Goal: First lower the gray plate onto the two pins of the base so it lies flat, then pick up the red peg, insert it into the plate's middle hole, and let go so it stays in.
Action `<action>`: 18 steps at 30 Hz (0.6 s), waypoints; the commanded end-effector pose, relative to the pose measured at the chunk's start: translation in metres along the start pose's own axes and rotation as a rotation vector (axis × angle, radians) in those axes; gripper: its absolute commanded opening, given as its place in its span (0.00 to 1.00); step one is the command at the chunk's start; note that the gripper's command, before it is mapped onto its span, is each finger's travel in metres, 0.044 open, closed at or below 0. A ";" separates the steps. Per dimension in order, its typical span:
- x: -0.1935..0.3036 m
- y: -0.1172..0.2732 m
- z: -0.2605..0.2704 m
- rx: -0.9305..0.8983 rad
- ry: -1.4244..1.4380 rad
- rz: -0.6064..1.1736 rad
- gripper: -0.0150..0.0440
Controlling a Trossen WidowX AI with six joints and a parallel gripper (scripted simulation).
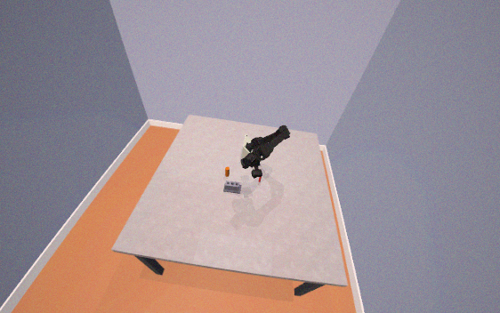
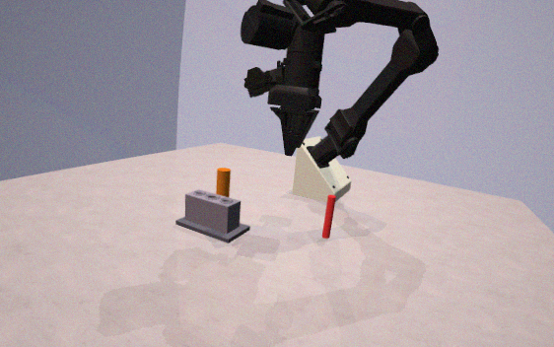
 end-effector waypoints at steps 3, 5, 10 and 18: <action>0.071 -0.008 -0.012 0.003 0.132 0.019 1.00; 0.079 -0.009 -0.015 0.002 0.149 0.021 1.00; 0.078 -0.017 -0.014 0.002 0.149 0.020 1.00; 0.080 -0.049 -0.015 0.001 0.150 0.021 1.00</action>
Point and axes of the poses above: the point midway between the two fingers, 35 mm back from their tips, its own y axis back along the fingers, its own z axis across the jaws, x = y × z, the point moved 1 cm from there along y, back along the fingers, and after that the axes turned 13 degrees about y, right-handed, at the moved point
